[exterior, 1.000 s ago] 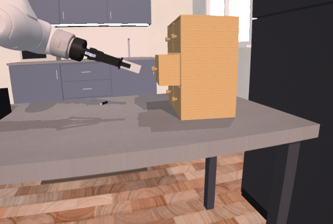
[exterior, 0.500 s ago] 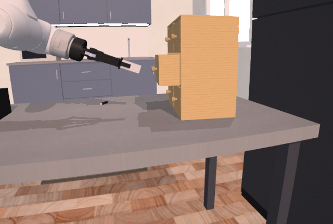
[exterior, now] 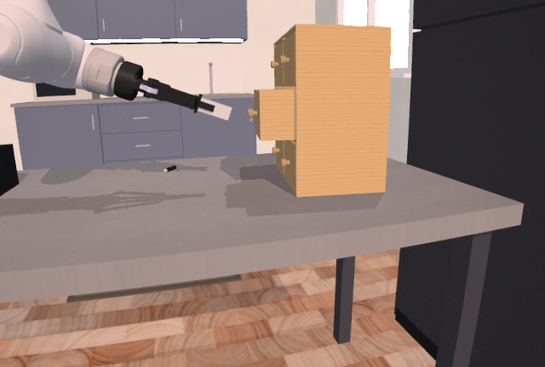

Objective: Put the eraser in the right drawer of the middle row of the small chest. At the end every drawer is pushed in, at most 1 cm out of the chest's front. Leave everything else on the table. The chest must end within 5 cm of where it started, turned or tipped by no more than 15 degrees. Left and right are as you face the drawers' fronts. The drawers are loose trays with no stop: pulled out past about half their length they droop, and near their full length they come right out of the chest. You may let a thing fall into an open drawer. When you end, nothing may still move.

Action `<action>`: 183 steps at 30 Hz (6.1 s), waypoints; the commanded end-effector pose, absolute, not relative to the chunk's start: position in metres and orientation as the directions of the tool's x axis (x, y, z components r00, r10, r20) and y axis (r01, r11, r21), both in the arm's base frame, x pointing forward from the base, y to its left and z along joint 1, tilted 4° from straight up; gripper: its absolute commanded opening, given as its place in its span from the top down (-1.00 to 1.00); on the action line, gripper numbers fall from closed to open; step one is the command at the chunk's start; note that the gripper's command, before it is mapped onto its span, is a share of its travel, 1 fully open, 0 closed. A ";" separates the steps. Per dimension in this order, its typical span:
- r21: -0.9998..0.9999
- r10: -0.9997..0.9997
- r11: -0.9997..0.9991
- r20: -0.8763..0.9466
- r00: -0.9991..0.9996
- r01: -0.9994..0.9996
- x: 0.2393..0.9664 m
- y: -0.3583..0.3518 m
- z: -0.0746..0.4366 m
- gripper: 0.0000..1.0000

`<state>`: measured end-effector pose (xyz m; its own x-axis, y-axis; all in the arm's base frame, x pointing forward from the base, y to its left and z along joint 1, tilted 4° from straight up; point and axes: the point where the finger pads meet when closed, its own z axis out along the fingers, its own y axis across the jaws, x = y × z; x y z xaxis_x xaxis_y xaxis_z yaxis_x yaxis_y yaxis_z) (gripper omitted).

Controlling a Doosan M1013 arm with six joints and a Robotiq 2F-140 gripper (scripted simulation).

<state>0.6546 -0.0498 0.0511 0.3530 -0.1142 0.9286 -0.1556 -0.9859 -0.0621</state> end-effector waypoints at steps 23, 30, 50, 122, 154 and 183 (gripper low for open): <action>-0.062 -0.114 -0.986 0.929 0.353 -0.156 0.673 -0.053 0.051 1.00; -0.062 -0.114 -0.986 0.929 0.353 -0.156 0.684 -0.054 0.050 1.00; -0.062 -0.114 -0.986 0.929 0.353 -0.156 0.716 -0.059 0.050 1.00; -0.062 -0.114 -0.986 0.929 0.353 -0.156 0.757 -0.066 0.048 1.00; -0.062 -0.114 -0.986 0.929 0.353 -0.156 0.757 -0.066 0.048 1.00; -0.062 -0.114 -0.986 0.929 0.353 -0.156 0.677 -0.054 0.063 1.00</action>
<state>0.6893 -0.0557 0.0575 0.3529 -0.1142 0.9287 -0.1556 -0.9859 -0.0621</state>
